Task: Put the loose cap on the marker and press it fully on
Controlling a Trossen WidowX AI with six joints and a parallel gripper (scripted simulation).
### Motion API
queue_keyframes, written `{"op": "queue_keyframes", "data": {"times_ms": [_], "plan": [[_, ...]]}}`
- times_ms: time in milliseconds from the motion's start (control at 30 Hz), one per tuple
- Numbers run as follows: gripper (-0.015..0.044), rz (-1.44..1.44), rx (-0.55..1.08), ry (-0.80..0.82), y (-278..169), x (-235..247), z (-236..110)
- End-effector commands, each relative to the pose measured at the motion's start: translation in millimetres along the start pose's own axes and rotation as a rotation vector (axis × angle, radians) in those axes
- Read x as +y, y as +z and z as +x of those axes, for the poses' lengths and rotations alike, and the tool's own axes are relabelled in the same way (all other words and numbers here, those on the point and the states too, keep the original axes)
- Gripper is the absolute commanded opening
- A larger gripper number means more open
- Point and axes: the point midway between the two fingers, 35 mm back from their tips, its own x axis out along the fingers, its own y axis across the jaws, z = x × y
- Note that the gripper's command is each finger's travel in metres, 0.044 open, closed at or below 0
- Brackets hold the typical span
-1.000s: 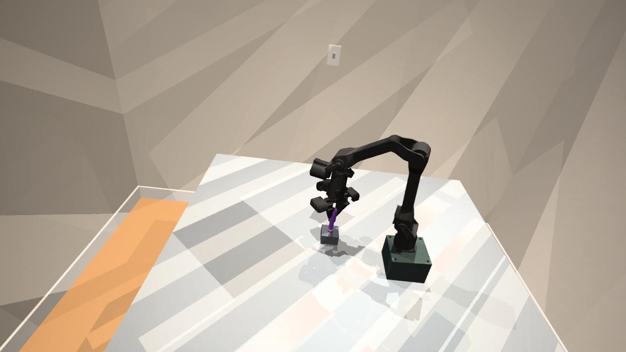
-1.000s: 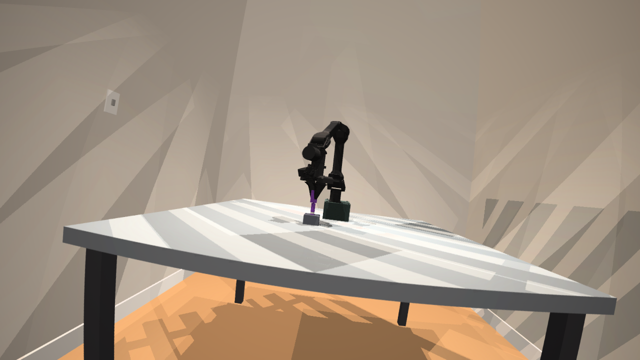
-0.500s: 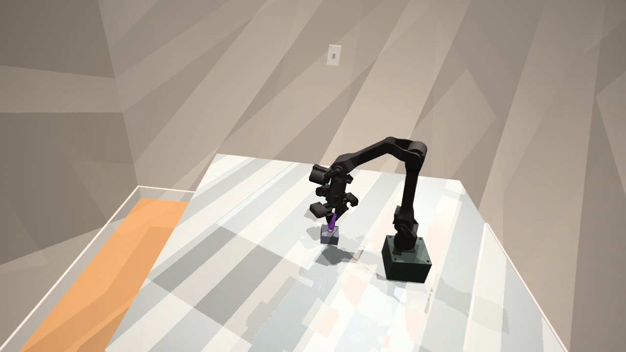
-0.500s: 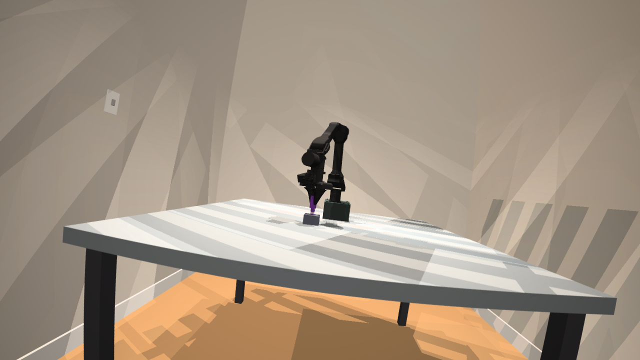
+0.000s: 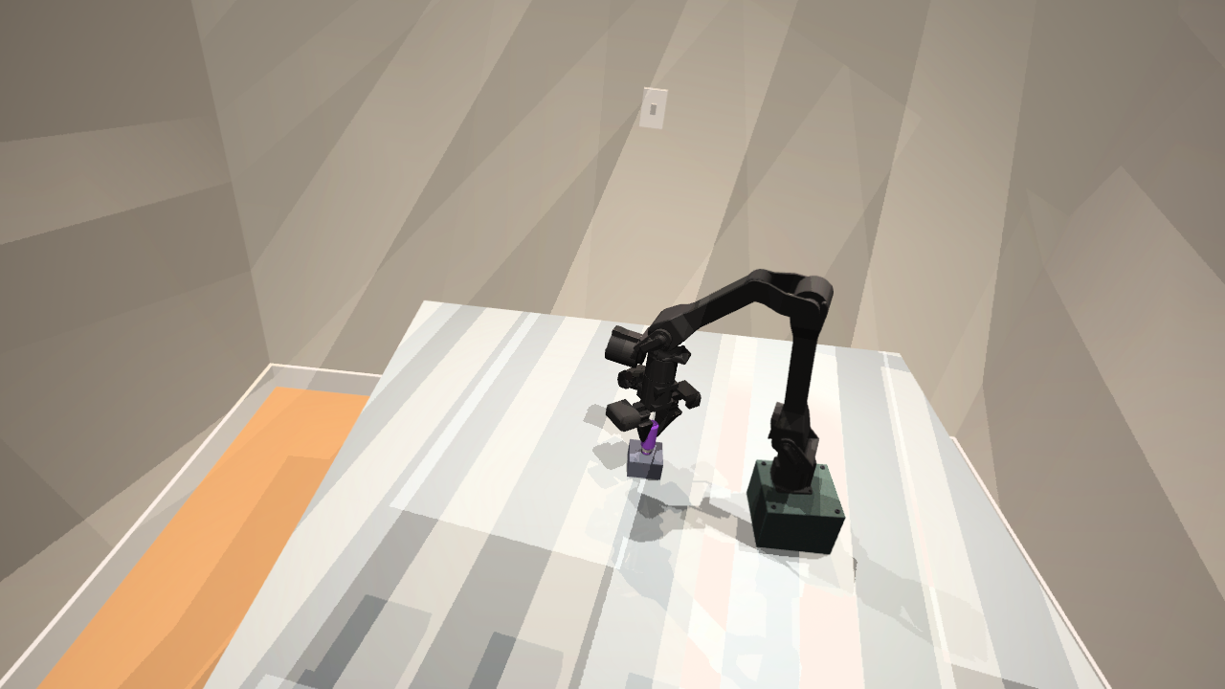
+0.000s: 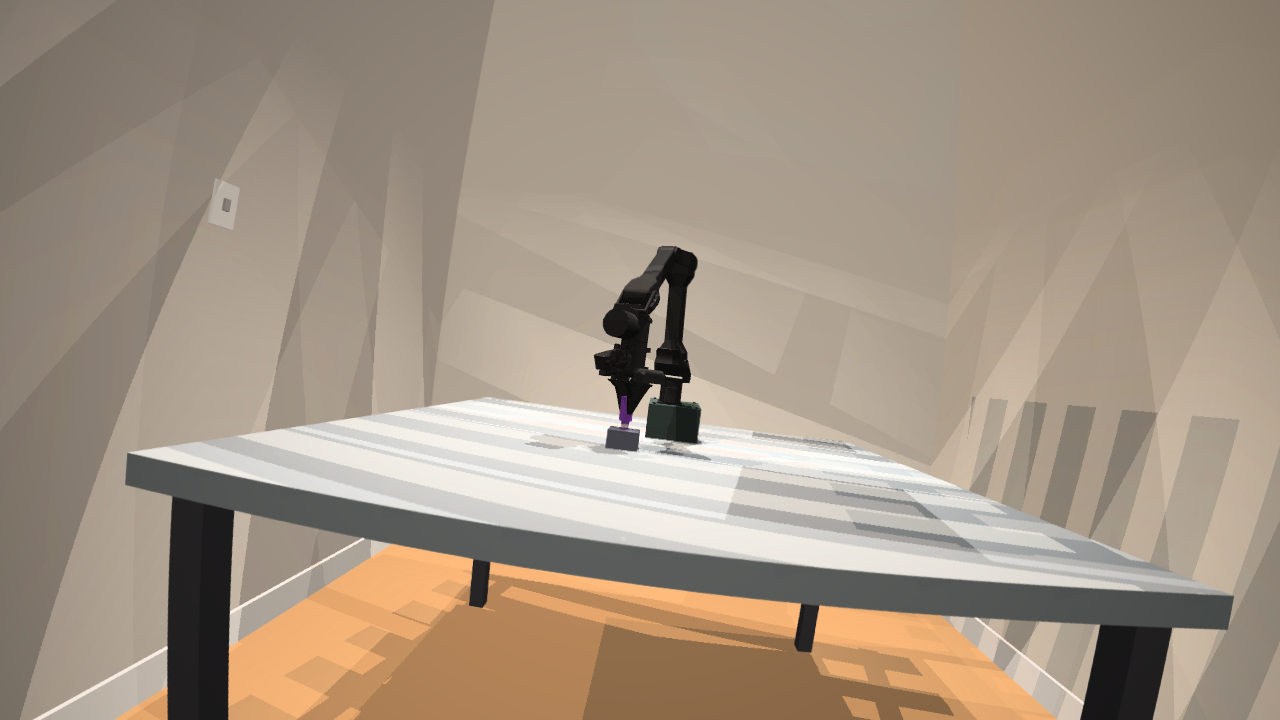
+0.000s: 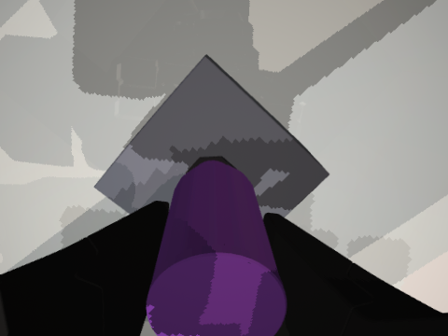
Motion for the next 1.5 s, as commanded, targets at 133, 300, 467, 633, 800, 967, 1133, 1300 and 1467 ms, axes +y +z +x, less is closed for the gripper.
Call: {"op": "queue_keyframes", "data": {"times_ms": [133, 300, 467, 633, 800, 967, 1133, 1300, 1467], "plan": [[0.0236, 0.0, 0.0, 0.0, 0, 0, 0], [0.0368, 0.0, 0.0, 0.0, 0, 0, 0], [0.044, 0.0, 0.0, 0.0, 0, 0, -2], [0.044, 0.0, 0.0, 0.0, 1, 1, -65], [0.044, 0.0, 0.0, 0.0, 0, 0, -75], [0.0309, -0.337, -0.001, 0.001, 1, -1, -72], [0.0177, -0.822, -0.002, 0.002, 1, -2, -67], [0.0046, -0.964, -0.002, 0.002, 2, -2, -66], [0.0, -0.964, -0.002, 0.002, 2, -2, -66]]}}
